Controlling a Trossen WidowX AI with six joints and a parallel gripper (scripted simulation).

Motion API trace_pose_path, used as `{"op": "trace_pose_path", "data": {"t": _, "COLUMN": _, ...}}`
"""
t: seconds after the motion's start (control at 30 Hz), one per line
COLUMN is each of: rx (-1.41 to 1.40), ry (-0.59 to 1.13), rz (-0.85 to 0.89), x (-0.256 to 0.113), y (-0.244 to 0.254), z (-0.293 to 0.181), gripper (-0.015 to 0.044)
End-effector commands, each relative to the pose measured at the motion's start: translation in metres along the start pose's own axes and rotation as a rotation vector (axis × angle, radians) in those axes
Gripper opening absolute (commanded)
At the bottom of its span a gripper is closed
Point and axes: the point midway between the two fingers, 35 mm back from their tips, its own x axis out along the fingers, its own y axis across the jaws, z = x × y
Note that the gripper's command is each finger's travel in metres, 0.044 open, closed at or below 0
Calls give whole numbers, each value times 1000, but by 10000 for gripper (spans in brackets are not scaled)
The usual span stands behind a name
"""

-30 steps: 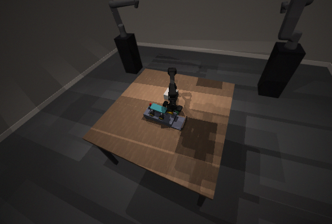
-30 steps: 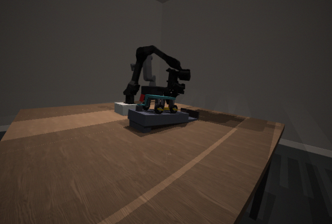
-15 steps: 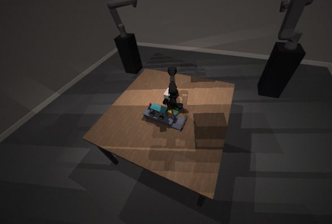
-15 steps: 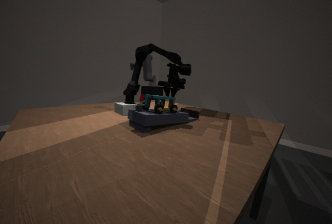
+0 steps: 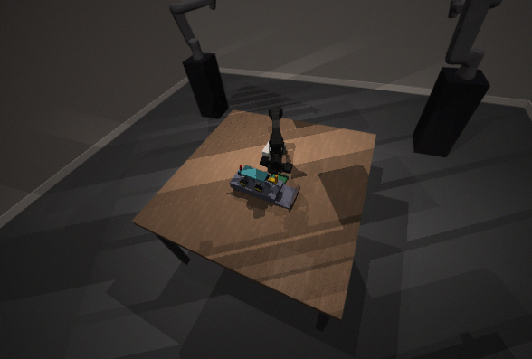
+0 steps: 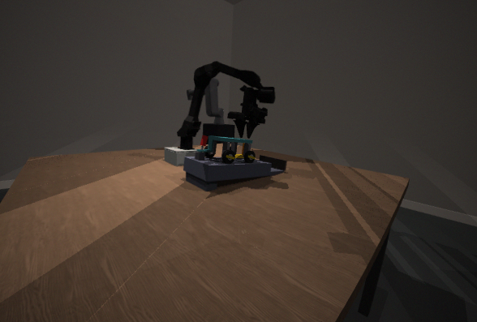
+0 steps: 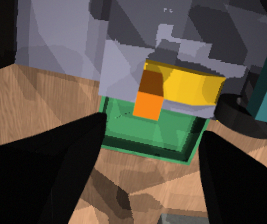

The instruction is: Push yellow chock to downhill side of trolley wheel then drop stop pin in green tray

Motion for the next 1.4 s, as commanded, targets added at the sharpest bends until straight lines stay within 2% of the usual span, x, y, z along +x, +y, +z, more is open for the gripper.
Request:
{"op": "trace_pose_path", "data": {"t": 0.0, "rx": -77, "ry": -38, "rz": 15, "x": -11, "y": -13, "z": 10, "gripper": 190}}
{"op": "trace_pose_path", "data": {"t": 0.73, "rx": -802, "ry": -25, "rz": -106, "x": -20, "y": -116, "z": 31, "gripper": 190}}
{"op": "trace_pose_path", "data": {"t": 1.37, "rx": -1492, "ry": 149, "rz": -173, "x": -28, "y": -212, "z": 20, "gripper": 190}}
